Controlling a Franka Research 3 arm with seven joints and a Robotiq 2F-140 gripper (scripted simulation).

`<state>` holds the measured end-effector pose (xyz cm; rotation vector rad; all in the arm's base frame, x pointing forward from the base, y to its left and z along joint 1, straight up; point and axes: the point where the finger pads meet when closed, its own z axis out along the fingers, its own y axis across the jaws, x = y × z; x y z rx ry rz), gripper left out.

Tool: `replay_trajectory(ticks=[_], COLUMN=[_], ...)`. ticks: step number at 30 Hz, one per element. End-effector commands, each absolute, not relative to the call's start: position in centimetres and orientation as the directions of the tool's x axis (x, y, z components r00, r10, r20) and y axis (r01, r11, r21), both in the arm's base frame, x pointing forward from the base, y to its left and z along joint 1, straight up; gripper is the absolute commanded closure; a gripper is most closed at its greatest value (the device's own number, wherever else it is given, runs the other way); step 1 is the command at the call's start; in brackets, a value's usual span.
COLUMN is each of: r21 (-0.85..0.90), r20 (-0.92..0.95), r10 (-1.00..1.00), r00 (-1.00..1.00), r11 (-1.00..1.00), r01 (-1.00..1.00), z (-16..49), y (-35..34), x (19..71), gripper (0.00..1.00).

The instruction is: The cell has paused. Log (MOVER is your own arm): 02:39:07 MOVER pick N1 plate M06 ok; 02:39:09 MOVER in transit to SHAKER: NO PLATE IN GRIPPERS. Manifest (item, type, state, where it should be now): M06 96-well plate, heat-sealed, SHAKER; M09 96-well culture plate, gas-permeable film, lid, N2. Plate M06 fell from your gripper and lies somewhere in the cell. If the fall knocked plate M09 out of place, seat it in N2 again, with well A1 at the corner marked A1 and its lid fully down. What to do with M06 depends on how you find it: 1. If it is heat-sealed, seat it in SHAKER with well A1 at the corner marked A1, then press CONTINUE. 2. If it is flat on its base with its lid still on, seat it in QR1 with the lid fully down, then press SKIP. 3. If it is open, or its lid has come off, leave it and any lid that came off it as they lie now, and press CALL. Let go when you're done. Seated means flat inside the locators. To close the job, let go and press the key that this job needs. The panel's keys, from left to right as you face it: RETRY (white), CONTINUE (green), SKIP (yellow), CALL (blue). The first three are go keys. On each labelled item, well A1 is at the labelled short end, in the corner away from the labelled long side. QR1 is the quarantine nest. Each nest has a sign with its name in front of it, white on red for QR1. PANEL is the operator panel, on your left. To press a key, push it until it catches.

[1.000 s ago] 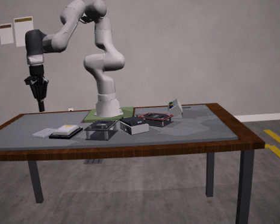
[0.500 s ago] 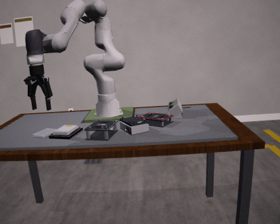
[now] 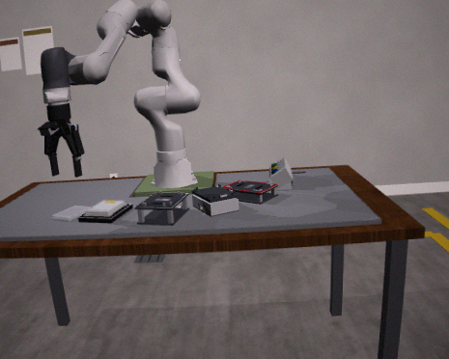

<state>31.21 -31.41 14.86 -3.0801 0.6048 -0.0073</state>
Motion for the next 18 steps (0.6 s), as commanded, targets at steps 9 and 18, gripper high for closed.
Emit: replay_trajectory(ticks=[9, 18], r21=[-0.003, -0.003], r20=[0.006, 0.006], r10=[-0.385, -0.385], r00=[0.923, 0.923], r11=[-0.923, -0.923], r01=[-0.385, -0.385], z=[14.7, 13.6], y=[-31.4, -31.4], x=[31.3, 31.3], gripper=[0.30, 0.30])
